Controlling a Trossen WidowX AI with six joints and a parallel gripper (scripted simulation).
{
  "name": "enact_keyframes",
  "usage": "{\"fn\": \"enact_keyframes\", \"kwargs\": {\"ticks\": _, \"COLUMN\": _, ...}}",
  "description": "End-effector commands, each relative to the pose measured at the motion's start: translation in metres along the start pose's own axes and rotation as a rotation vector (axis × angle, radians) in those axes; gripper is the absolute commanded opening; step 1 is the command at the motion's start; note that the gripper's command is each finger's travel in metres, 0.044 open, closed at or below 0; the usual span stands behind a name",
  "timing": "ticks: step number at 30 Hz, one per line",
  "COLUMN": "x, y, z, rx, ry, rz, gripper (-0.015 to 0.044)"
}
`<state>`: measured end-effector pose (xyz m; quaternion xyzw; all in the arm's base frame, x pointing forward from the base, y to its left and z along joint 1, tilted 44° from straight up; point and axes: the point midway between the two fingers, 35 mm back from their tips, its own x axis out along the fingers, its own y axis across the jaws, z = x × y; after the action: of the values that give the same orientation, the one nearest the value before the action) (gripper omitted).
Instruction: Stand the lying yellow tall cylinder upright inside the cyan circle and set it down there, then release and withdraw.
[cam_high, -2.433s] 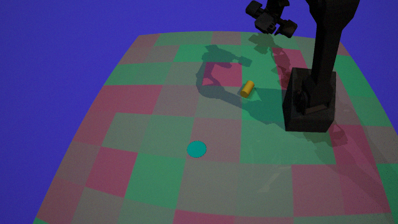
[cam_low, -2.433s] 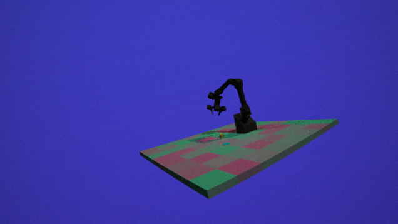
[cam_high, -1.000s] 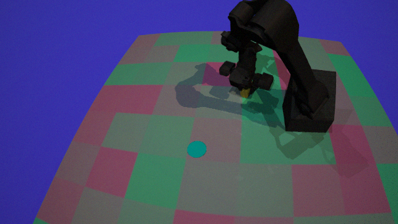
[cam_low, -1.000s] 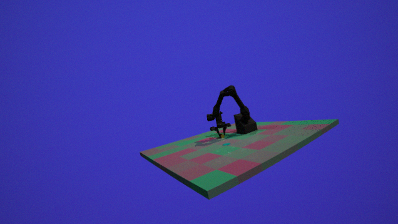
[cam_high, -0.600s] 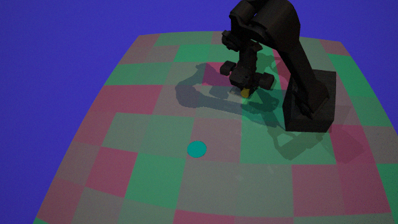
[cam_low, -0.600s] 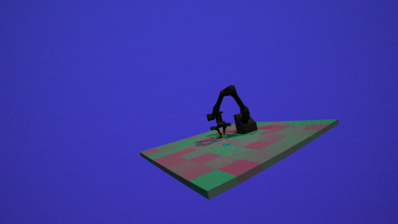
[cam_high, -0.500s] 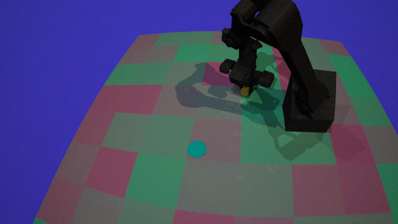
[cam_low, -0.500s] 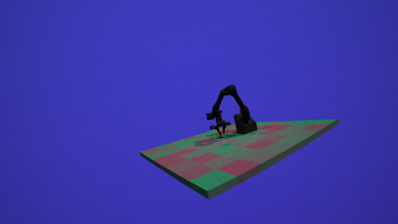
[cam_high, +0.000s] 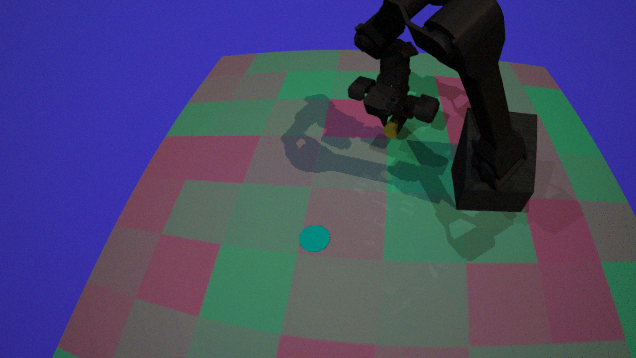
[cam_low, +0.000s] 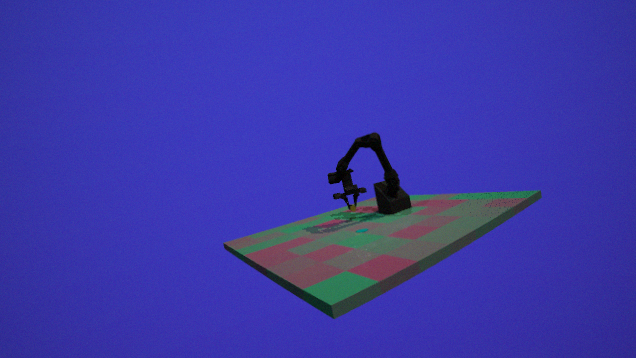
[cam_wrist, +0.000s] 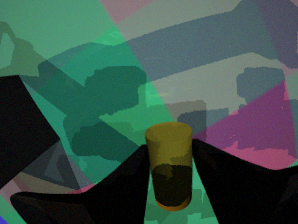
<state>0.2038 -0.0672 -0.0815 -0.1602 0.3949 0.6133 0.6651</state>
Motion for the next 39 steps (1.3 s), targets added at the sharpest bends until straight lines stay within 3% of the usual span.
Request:
{"fn": "enact_keyframes", "kwargs": {"ticks": 1, "x": -0.015, "y": -0.001, "z": -0.001, "rx": -0.007, "ry": 0.007, "rz": -0.006, "gripper": 0.0105}}
{"fn": "enact_keyframes", "kwargs": {"ticks": 13, "x": -0.051, "y": 0.004, "z": 0.000, "rx": -0.008, "ry": 0.005, "rz": -0.004, "gripper": 0.0105}}
{"fn": "enact_keyframes", "kwargs": {"ticks": 39, "x": -0.065, "y": -0.026, "z": 0.048, "rx": 0.341, "ry": 0.031, "rz": -0.025, "gripper": 0.0105}}
